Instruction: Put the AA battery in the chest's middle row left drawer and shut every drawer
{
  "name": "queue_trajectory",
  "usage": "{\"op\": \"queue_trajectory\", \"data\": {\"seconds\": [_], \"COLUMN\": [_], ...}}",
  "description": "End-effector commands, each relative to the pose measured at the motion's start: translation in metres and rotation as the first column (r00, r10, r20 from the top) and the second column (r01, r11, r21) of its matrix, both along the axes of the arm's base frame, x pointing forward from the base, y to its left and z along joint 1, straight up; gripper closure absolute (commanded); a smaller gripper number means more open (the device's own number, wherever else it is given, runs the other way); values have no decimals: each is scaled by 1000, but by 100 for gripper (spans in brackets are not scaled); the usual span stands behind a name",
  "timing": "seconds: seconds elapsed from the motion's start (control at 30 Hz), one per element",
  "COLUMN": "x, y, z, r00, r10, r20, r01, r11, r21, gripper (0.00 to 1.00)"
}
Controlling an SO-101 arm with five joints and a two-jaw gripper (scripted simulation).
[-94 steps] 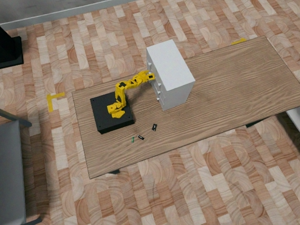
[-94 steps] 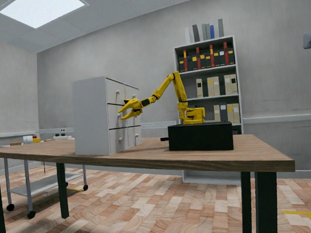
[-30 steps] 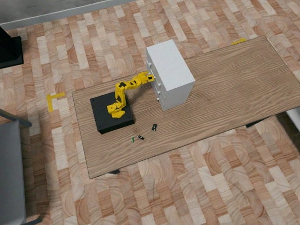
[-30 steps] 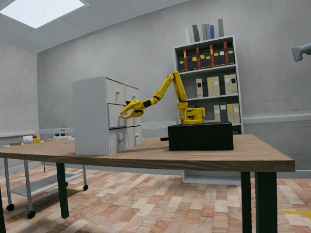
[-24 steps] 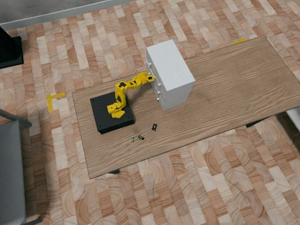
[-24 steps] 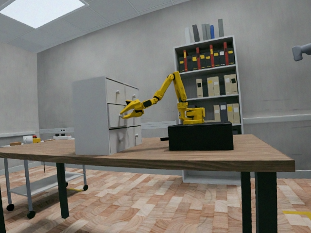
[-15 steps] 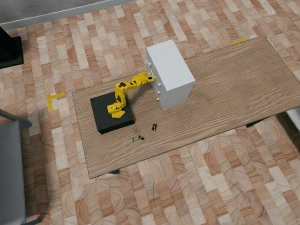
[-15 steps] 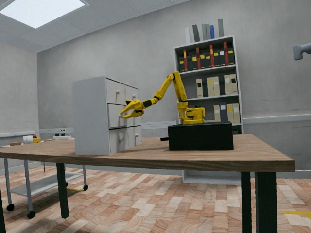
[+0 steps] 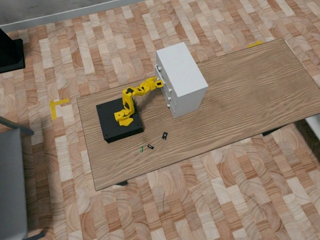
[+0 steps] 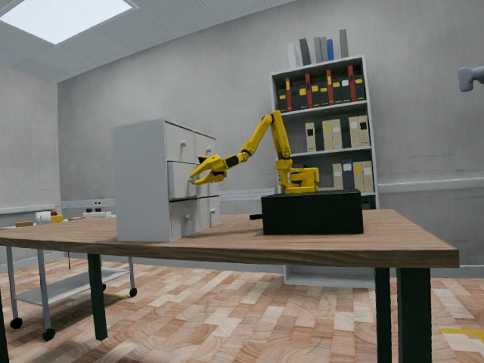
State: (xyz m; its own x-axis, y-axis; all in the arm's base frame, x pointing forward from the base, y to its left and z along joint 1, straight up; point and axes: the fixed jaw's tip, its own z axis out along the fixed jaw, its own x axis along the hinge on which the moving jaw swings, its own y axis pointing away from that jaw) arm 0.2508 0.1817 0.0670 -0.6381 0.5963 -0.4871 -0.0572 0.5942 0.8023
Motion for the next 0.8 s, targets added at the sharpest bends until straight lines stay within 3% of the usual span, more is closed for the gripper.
{"op": "queue_trajectory", "data": {"seconds": [0.0, 0.77], "x": [-7, -12], "y": [4, 4], "z": [0, 0], "r00": [1000, 999], "r10": [23, 32], "r20": [-4, -4], "r01": [-23, -32], "r11": [1000, 999], "r21": [8, 8], "gripper": [100, 100]}}
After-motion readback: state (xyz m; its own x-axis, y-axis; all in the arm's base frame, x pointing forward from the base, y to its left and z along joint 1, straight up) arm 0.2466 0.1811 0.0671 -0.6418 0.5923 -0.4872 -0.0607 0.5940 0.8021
